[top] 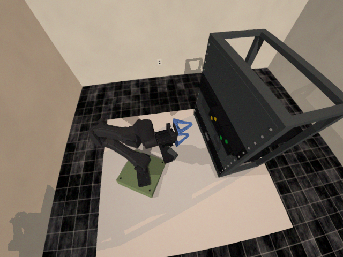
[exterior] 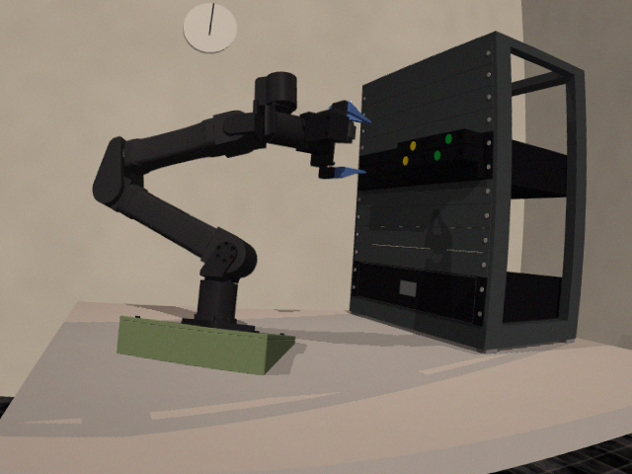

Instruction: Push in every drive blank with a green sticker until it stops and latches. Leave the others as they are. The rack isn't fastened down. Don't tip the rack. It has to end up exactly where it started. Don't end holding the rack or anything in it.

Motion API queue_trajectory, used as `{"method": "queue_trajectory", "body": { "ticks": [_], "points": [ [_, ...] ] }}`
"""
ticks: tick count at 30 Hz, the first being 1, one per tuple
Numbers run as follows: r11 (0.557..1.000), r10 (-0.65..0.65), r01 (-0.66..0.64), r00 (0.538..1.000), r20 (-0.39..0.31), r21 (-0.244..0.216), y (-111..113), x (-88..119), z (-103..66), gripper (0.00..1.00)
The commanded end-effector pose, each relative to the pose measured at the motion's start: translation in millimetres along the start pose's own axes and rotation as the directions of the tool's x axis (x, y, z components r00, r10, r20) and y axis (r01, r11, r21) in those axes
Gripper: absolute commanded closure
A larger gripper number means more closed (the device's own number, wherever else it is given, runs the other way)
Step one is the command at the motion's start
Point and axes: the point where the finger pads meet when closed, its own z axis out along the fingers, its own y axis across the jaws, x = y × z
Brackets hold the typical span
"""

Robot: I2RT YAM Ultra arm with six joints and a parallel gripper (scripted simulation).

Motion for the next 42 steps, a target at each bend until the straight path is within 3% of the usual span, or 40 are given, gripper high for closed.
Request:
{"method": "queue_trajectory", "body": {
  "ticks": [1, 4, 31, 42],
  "points": [
    [0.999, -0.031, 0.033, 0.996, 0.082, -0.022, 13, -5, 6.3, 0.00],
    [0.999, -0.036, 0.038, 0.996, 0.080, -0.031, 16, -2, 6.2, 0.00],
    [0.998, -0.034, 0.038, 0.996, 0.078, -0.046, 22, 35, 65.9, 0.00],
    [0.998, -0.033, 0.037, 0.996, 0.078, -0.046, 22, 41, 74.9, 0.00]
  ]
}}
